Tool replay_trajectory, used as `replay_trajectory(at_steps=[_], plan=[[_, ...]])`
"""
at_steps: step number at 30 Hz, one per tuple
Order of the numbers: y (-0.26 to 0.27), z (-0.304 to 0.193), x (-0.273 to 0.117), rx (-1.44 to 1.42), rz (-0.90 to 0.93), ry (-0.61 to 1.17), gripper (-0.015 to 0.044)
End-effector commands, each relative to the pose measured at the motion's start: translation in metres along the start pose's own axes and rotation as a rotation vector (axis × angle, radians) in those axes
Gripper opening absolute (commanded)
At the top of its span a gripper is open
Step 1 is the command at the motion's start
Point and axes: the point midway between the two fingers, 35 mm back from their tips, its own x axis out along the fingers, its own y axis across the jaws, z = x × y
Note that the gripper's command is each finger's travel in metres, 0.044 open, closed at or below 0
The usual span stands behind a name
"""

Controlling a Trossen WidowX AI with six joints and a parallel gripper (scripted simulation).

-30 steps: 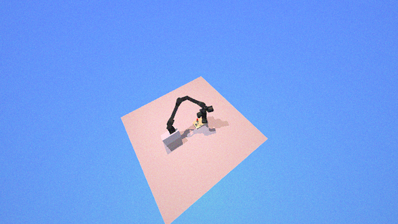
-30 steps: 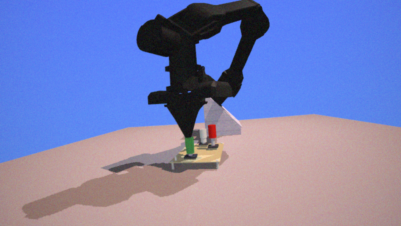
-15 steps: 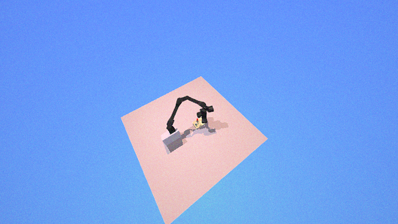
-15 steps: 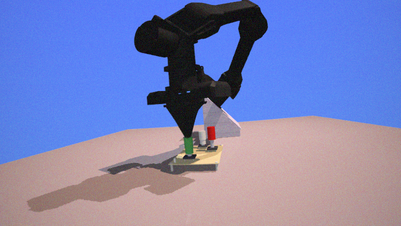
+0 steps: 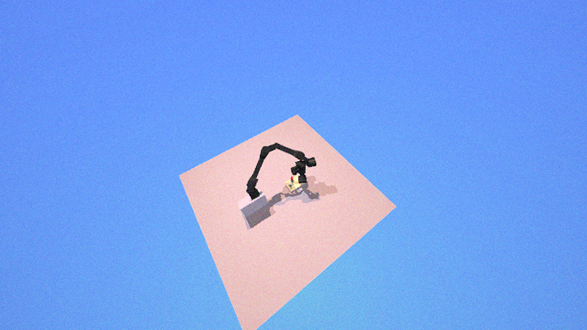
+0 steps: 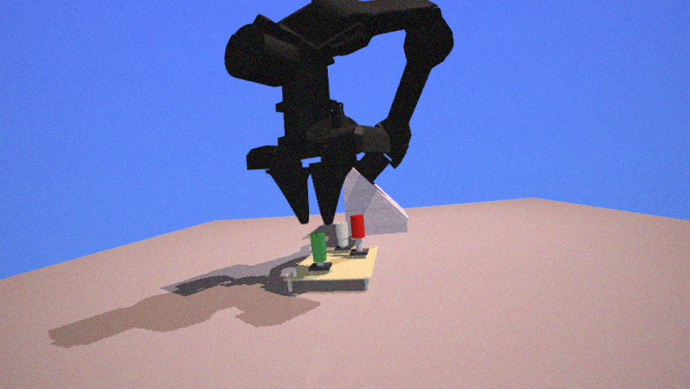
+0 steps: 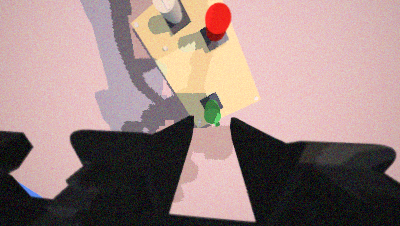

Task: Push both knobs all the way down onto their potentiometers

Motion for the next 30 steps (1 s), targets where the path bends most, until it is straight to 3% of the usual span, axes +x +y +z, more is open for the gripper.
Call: replay_trajectory(at_steps=[1,8,19,30], plan=[[0.002,0.006,-0.001,0.002,0.004,0.000,0.0263],[0.031,0.067,-0.025,0.020,0.034,0.036,0.0440],[0.079,0.174,-0.025,0.050,0.080,0.077,0.0440],[0.080,0.176,-0.025,0.051,0.081,0.078,0.0440]])
